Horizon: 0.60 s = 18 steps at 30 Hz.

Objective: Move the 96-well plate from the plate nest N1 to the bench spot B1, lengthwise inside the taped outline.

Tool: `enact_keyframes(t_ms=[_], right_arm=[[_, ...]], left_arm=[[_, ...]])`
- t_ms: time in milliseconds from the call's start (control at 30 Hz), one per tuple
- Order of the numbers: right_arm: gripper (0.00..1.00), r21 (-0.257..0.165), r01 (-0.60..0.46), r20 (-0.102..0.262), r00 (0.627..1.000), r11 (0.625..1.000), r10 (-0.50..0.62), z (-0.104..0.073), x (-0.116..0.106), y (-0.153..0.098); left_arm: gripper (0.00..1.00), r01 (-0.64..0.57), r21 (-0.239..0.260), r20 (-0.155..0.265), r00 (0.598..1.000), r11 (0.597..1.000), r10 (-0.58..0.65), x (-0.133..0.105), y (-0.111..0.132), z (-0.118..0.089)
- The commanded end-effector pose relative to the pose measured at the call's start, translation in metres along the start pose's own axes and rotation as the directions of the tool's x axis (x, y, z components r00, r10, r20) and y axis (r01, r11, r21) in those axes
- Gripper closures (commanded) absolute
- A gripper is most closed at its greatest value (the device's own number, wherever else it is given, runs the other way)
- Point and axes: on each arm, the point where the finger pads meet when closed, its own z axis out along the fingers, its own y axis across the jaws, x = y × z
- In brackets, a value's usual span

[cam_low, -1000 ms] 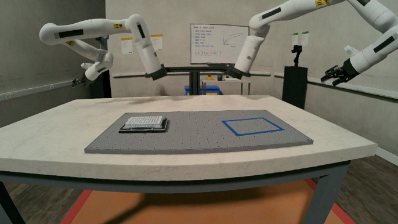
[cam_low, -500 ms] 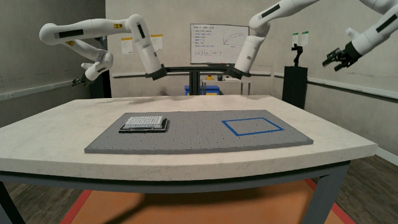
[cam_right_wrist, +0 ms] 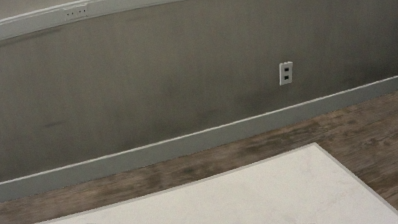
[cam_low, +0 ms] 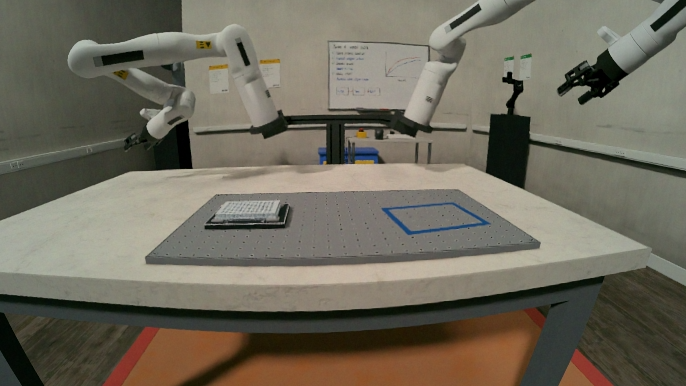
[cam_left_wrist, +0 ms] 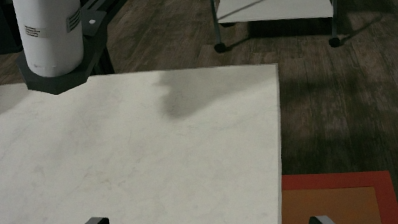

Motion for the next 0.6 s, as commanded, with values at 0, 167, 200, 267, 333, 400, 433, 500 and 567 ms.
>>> enact_keyframes(t_ms=[0,167,200,267,333,400,433,500,567], right_arm=[[0.002,0.000,0.000,-0.002,1.000,1.000,0.000,0.0000,0.0008,-0.0001],[0.002,0.000,0.000,-0.002,1.000,1.000,0.000,0.0000,0.0008,-0.0001],[0.002,0.000,0.000,-0.002,1.000,1.000,0.000,0.0000,0.0008,-0.0001],[0.002,0.000,0.000,-0.002,1.000,1.000,0.000,0.0000,0.0008,-0.0001],[0.002,0.000,0.000,-0.002,1.000,1.000,0.000,0.0000,0.0008,-0.0001],[0.002,0.000,0.000,-0.002,1.000,1.000,0.000,0.0000,0.0008,-0.0001],[0.002,0.000,0.000,-0.002,1.000,1.000,0.000,0.0000,0.0008,-0.0001],[0.002,0.000,0.000,-0.002,1.000,1.000,0.000,0.0000,0.0008,-0.0001],[0.002,0.000,0.000,-0.002,1.000,1.000,0.000,0.0000,0.0008,-0.0001]], left_arm=[[0.002,-0.001,-0.001,0.003,1.000,1.000,0.001,0.0008,-0.0002,-0.0010],[0.002,-0.008,-0.001,0.009,1.000,1.000,0.008,0.0021,-0.0014,-0.0017],[0.002,-0.011,-0.002,0.011,1.000,1.000,0.011,0.0026,-0.0018,-0.0019],[0.002,-0.018,-0.002,0.016,1.000,1.000,0.018,0.0037,-0.0029,-0.0025],[0.002,-0.027,-0.003,0.023,0.999,1.000,0.027,0.0053,-0.0044,-0.0033],[0.002,-0.032,-0.004,0.028,0.999,0.999,0.032,0.0062,-0.0052,-0.0038],[0.002,-0.032,-0.004,0.028,0.999,0.999,0.032,0.0062,-0.0052,-0.0038],[0.002,-0.045,-0.006,0.037,0.998,0.999,0.045,0.0083,-0.0072,-0.0048],[0.002,-0.059,-0.009,0.049,0.997,0.998,0.059,0.0108,-0.0096,-0.0060]])
